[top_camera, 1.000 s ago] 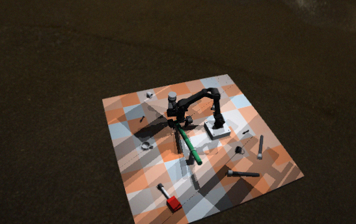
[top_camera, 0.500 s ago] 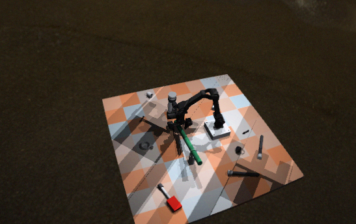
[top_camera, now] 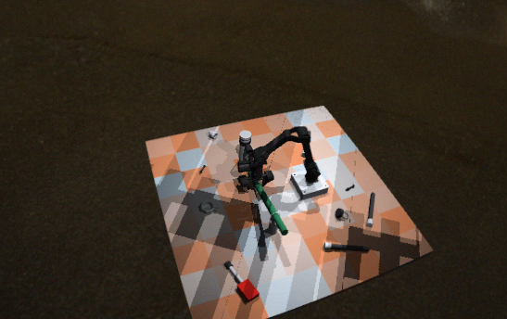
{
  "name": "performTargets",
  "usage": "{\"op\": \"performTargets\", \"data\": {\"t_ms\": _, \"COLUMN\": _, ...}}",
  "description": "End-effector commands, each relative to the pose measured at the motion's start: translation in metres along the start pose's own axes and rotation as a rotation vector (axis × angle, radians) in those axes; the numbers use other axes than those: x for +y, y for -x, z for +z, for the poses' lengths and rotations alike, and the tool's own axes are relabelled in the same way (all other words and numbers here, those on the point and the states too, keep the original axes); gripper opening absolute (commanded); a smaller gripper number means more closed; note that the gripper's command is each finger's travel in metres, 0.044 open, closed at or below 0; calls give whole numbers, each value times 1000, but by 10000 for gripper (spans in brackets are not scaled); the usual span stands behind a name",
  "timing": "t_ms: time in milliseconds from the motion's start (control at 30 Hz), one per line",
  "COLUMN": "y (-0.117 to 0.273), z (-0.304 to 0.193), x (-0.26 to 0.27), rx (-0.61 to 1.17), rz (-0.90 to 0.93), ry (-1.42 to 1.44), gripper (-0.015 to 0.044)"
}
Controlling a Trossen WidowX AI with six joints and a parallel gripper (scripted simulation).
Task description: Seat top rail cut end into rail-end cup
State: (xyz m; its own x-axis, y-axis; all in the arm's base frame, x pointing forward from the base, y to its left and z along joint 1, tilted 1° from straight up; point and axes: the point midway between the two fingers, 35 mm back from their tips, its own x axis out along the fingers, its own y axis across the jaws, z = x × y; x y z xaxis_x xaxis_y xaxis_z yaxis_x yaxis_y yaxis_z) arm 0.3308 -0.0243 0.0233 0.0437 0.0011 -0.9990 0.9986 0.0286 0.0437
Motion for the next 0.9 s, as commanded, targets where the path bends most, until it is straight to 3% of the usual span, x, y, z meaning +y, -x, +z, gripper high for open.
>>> {"op": "performTargets", "data": {"t_ms": 0, "y": -2, "z": 0, "x": -1, "rx": -3, "rz": -4, "ry": -3, "gripper": 309}}
{"op": "performTargets", "data": {"t_ms": 100, "y": -2, "z": 0, "x": -1, "rx": -3, "rz": -4, "ry": -3, "gripper": 230}}
{"op": "performTargets", "data": {"t_ms": 600, "y": -2, "z": 0, "x": -1, "rx": -3, "rz": -4, "ry": -3, "gripper": 130}}
{"op": "performTargets", "data": {"t_ms": 767, "y": 3, "z": 1, "x": -2, "rx": -3, "rz": -4, "ry": -3, "gripper": 0}}
{"op": "performTargets", "data": {"t_ms": 867, "y": 9, "z": 1, "x": -2, "rx": -27, "rz": -7, "ry": -5, "gripper": 0}}
